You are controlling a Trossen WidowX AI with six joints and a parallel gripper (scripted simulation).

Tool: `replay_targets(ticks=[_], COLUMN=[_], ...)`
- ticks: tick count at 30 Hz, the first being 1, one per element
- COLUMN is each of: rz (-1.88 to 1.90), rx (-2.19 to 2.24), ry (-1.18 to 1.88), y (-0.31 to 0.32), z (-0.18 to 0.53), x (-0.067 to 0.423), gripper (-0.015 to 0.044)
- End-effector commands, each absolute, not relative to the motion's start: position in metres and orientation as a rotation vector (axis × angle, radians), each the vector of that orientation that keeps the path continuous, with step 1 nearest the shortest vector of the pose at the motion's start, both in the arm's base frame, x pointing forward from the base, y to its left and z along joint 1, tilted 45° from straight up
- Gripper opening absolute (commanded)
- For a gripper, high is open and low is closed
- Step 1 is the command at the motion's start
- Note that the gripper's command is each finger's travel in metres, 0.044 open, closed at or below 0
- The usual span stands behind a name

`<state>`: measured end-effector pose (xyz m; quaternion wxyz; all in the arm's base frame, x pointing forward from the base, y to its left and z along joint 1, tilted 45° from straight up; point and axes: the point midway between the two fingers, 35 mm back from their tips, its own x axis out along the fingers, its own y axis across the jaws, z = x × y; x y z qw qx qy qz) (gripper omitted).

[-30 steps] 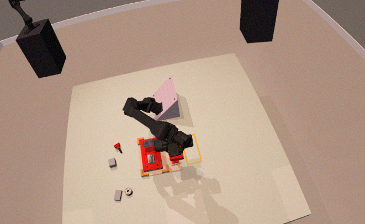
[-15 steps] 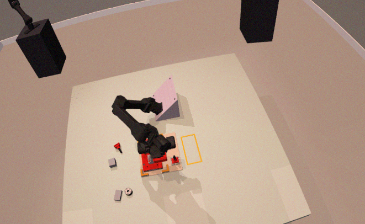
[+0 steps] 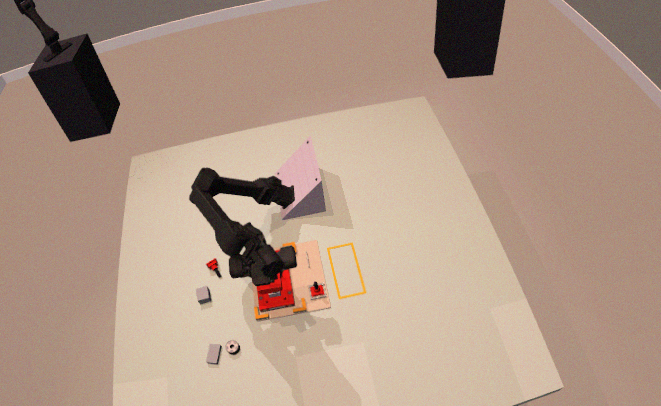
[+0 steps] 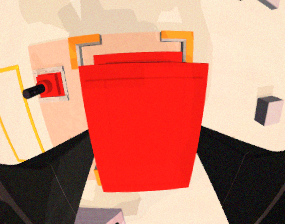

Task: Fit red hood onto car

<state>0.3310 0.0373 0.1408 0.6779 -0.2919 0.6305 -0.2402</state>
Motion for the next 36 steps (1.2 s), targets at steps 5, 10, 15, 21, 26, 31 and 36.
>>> replay_targets(ticks=[5,10,15,21,26,31,36], rz=[-0.533,-0.533,-0.534,-0.534,-0.534,-0.534,-0.534], rx=[-0.669,-0.67,-0.67,-0.67,-0.67,-0.67,-0.67], ry=[1.42,1.419,1.418,1.418,1.418,1.418,1.418], y=[0.027,0.012,0.003,0.003,0.003,0.004,0.004], z=[0.128,0.115,0.106,0.106,0.106,0.105,0.105], x=[0.332,0.334,0.334,0.334,0.334,0.334,0.333], gripper=[0.0,0.0,0.0,0.0,0.0,0.0,0.0])
